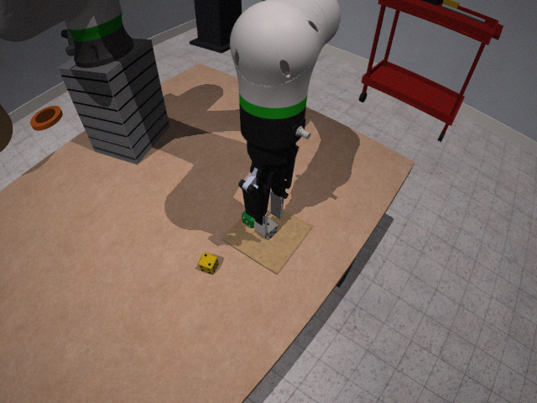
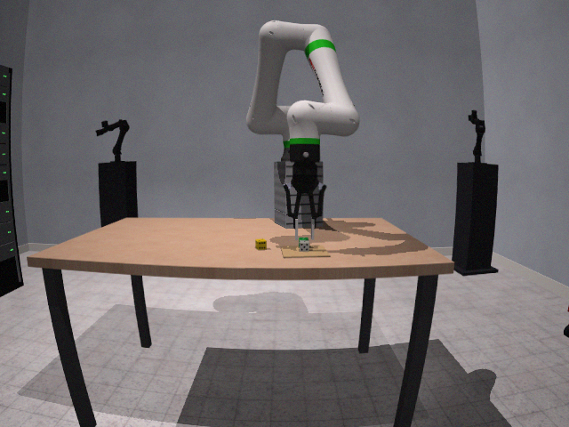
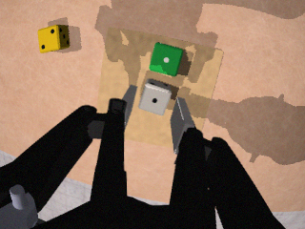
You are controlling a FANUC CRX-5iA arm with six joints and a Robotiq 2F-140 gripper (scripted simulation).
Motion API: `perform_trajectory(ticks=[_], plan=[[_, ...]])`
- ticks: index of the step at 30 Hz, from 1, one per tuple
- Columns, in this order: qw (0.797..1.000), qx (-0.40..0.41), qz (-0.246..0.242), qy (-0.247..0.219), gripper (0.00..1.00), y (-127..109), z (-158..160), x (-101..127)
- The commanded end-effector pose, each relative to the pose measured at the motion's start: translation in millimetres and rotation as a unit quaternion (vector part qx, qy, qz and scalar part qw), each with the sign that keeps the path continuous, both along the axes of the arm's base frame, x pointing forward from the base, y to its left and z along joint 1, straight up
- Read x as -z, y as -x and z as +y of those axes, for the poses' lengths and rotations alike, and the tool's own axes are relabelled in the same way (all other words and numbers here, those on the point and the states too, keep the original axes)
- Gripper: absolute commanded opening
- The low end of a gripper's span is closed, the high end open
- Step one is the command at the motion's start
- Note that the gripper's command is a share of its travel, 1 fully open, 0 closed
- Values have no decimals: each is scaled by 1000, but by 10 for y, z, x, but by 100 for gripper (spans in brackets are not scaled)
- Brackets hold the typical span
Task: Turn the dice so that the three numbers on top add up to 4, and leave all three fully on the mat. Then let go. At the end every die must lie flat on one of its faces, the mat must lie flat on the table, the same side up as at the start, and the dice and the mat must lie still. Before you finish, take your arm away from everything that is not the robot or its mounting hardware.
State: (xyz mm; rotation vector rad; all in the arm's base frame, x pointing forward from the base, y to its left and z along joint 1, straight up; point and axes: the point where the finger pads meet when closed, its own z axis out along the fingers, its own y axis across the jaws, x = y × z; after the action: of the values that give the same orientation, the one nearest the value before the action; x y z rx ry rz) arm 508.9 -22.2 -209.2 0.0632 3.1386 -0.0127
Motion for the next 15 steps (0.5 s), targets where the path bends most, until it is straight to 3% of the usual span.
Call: perform_trajectory(ticks=[1, 10, 15], plan=[[1000, 0, 0, 0, 28, 0, 2, -217], [1000, 0, 0, 0, 28, 1, 4, -512], [1000, 0, 0, 0, 28, 1, 4, -567]])
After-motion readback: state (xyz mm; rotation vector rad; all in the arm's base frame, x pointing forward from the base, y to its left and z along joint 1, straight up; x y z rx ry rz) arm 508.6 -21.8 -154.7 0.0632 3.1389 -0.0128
